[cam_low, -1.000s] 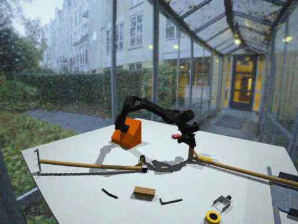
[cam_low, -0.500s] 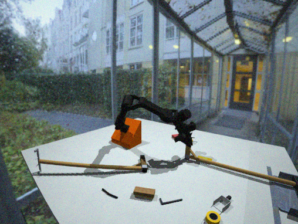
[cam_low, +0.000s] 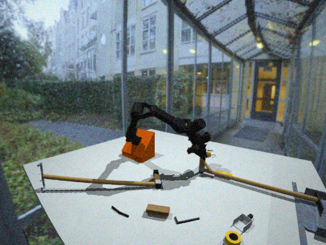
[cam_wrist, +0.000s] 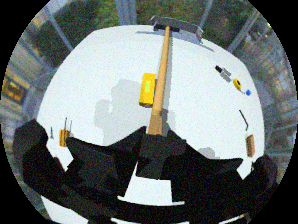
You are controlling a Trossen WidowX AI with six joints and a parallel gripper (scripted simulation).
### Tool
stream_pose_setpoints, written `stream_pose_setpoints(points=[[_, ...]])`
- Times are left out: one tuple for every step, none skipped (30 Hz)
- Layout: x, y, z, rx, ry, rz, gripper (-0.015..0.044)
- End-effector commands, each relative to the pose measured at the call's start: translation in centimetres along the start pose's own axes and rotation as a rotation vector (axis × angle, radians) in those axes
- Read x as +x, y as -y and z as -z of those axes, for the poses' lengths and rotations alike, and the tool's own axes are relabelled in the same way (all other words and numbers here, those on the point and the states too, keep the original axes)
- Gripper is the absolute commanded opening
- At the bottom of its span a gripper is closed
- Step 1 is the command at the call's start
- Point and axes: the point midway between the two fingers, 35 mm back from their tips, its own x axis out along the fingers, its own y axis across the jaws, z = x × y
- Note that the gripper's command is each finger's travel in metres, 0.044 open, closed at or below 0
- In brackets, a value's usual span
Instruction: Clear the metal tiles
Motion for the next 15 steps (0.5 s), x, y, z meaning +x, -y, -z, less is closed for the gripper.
stream_pose_setpoints(points=[[-1.0, -0.3, 0.0, -0.001, 0.017, -0.008, 0.0], [-1.1, -0.4, 0.1, -0.001, 0.017, -0.008, 0.0], [-1.1, -0.4, 0.2, -0.001, 0.017, -0.008, 0.0], [-1.2, -0.4, 0.3, -0.001, 0.017, -0.008, 0.0], [-1.3, -0.4, 0.4, -0.001, 0.017, -0.009, 0.0], [-1.4, -0.4, 0.6, -0.001, 0.017, -0.009, 0.0], [-1.5, -0.5, 0.7, -0.001, 0.017, -0.009, 0.0], [-1.6, -0.5, 0.8, -0.001, 0.017, -0.009, 0.0], [-1.7, -0.5, 0.9, -0.001, 0.017, -0.009, 0.0], [-1.8, -0.5, 1.1, -0.001, 0.017, -0.009, 0.0], [-1.9, -0.5, 1.2, -0.001, 0.017, -0.009, 0.0], [-2.0, -0.6, 1.3, -0.001, 0.017, -0.009, 0.0], [-2.1, -0.6, 1.4, -0.001, 0.017, -0.009, 0.0], [-2.2, -0.6, 1.6, -0.001, 0.017, -0.009, 0.0], [-2.3, -0.6, 1.7, -0.001, 0.017, -0.009, 0.0]])
